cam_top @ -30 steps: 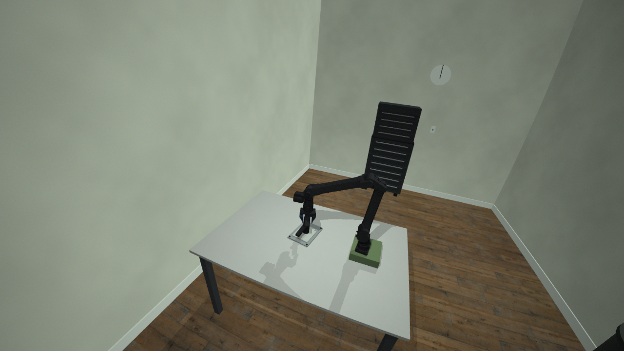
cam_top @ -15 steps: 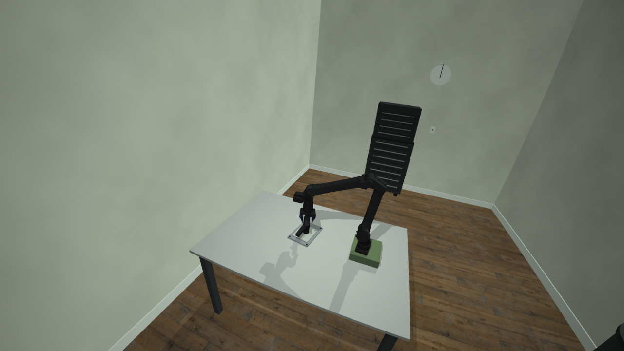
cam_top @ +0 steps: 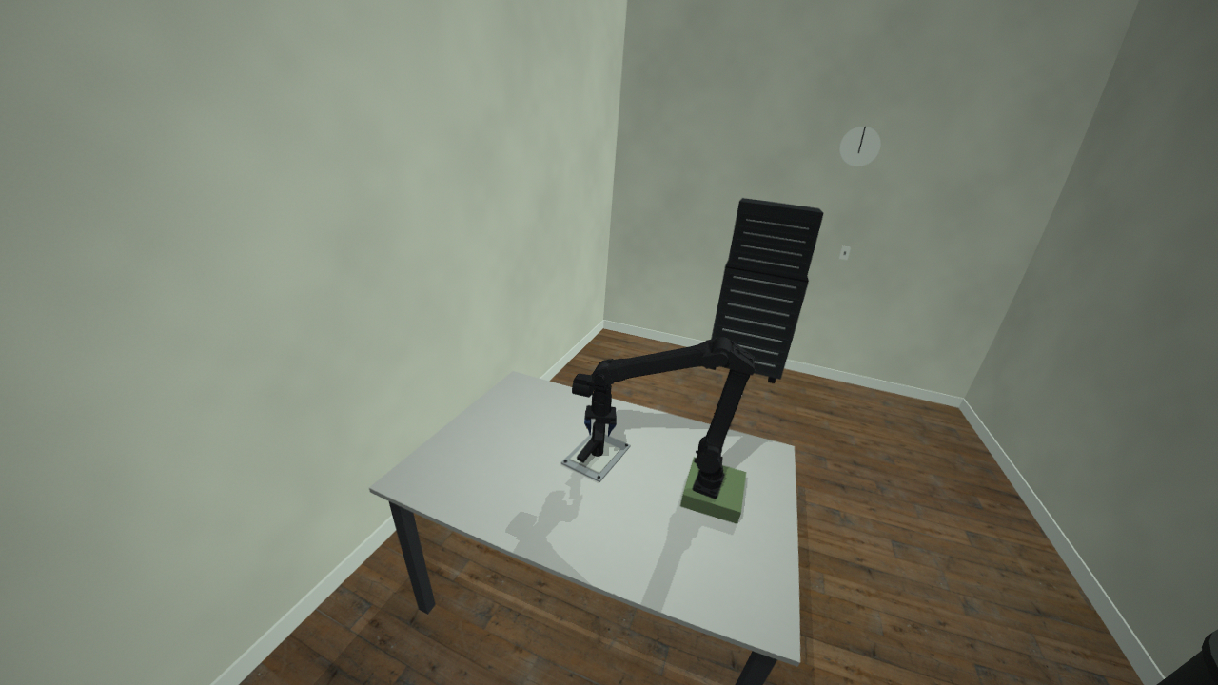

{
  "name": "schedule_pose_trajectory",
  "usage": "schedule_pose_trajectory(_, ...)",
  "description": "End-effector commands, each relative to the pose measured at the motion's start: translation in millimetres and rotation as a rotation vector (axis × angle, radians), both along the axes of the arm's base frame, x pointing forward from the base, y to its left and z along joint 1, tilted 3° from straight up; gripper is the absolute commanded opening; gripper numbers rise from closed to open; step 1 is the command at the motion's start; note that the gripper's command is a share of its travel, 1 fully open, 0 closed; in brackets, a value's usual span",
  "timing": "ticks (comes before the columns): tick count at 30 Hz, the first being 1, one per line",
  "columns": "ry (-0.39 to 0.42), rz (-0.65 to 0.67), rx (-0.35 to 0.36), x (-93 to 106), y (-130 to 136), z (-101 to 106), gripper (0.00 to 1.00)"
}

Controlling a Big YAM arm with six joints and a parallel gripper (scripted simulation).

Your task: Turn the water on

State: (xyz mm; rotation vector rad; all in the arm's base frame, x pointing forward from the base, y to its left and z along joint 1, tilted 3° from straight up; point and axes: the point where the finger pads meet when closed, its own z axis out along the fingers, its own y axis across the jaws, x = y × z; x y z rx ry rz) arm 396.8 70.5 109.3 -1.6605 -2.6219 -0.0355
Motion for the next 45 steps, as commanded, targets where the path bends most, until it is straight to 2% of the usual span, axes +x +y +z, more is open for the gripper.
schedule_pose_trajectory(1,-0.027,-0.006,0.007,17.8,5.8,8.1,0.65)
schedule_pose_trajectory(45,-0.038,-0.006,0.008,23.9,6.2,12.4,0.65)
